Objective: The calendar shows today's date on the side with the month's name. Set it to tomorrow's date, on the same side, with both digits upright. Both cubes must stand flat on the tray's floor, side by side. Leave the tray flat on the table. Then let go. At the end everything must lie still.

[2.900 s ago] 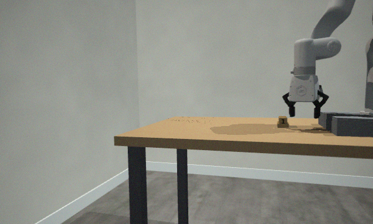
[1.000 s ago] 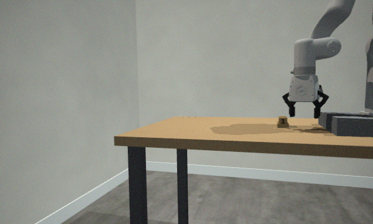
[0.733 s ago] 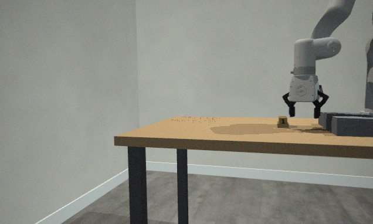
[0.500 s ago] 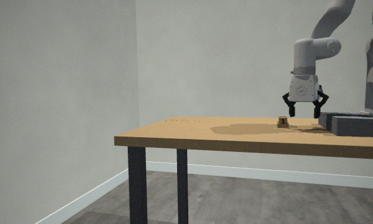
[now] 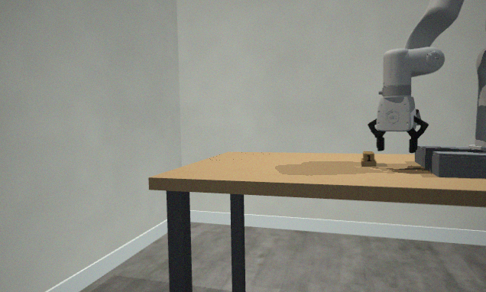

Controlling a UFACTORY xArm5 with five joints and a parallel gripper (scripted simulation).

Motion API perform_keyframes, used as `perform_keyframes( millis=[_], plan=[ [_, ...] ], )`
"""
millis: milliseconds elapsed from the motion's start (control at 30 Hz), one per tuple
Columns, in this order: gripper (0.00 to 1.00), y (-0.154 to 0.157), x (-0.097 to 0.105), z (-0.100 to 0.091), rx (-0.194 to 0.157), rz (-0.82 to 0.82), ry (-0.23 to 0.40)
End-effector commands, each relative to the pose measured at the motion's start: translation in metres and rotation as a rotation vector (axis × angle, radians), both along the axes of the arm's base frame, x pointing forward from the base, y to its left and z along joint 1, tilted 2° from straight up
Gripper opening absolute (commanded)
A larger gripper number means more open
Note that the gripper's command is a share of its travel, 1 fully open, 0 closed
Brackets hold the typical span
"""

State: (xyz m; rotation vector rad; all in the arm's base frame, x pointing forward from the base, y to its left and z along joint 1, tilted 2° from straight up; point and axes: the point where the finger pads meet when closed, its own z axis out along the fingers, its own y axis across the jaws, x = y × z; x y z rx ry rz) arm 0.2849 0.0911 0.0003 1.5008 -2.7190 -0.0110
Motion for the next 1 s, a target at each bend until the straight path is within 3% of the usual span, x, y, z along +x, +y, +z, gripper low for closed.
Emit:
perform_keyframes(
  millis=[0, 967],
  plan=[
    [1.00, 0.000, 0.001, 0.003, 0.001, 0.000, -0.003],
    [1.00, -0.033, -0.013, 0.011, 0.004, 0.000, -0.002]
  ],
)
